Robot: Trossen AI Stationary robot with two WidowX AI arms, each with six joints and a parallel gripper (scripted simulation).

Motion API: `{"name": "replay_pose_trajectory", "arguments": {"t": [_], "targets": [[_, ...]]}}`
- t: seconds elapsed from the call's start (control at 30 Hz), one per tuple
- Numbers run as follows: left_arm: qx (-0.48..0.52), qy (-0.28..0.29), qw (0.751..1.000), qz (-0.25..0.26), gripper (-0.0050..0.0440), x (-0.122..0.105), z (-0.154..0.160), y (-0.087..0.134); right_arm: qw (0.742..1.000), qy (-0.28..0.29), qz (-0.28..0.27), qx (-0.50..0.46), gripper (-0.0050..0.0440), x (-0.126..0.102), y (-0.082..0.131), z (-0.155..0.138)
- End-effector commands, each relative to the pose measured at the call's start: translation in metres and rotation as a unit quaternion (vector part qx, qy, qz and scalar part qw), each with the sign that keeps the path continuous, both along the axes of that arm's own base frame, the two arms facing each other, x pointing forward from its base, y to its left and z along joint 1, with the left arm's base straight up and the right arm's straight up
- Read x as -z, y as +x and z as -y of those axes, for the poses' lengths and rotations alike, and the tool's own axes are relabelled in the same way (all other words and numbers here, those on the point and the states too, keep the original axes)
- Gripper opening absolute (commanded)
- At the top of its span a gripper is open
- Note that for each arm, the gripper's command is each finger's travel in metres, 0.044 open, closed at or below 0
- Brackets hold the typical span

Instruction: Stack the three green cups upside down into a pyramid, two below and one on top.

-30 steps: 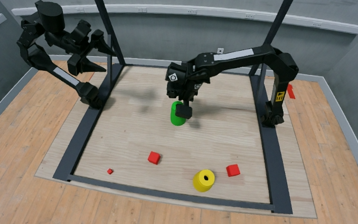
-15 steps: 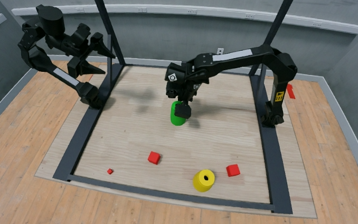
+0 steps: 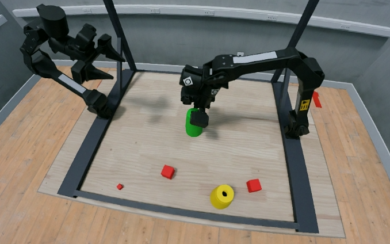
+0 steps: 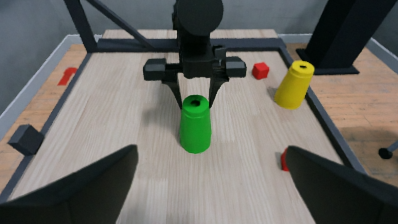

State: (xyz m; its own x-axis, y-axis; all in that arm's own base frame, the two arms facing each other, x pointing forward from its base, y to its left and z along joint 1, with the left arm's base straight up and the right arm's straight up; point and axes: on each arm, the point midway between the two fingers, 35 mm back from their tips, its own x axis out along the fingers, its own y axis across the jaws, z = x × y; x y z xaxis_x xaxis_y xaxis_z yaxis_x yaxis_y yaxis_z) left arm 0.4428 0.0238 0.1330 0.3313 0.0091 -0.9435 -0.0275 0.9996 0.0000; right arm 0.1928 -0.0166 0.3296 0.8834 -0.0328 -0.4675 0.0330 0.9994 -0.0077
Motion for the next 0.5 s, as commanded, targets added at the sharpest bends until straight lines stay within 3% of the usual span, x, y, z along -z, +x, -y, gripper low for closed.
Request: {"name": "replay_pose_trajectory", "arguments": {"t": [0.0, 0.47], "targets": [[0.0, 0.002, 0.999, 0.032, 0.0243, -0.034, -0.001, 0.003, 1.0, 0.0, 0.022, 0.0, 0.04, -0.02, 0.001, 0.0], [0.0, 0.001, 1.0, 0.018, 0.0243, -0.063, -0.001, 0.004, 0.999, -0.007, 0.041, -0.004, 0.04, -0.046, 0.003, 0.0]]}}
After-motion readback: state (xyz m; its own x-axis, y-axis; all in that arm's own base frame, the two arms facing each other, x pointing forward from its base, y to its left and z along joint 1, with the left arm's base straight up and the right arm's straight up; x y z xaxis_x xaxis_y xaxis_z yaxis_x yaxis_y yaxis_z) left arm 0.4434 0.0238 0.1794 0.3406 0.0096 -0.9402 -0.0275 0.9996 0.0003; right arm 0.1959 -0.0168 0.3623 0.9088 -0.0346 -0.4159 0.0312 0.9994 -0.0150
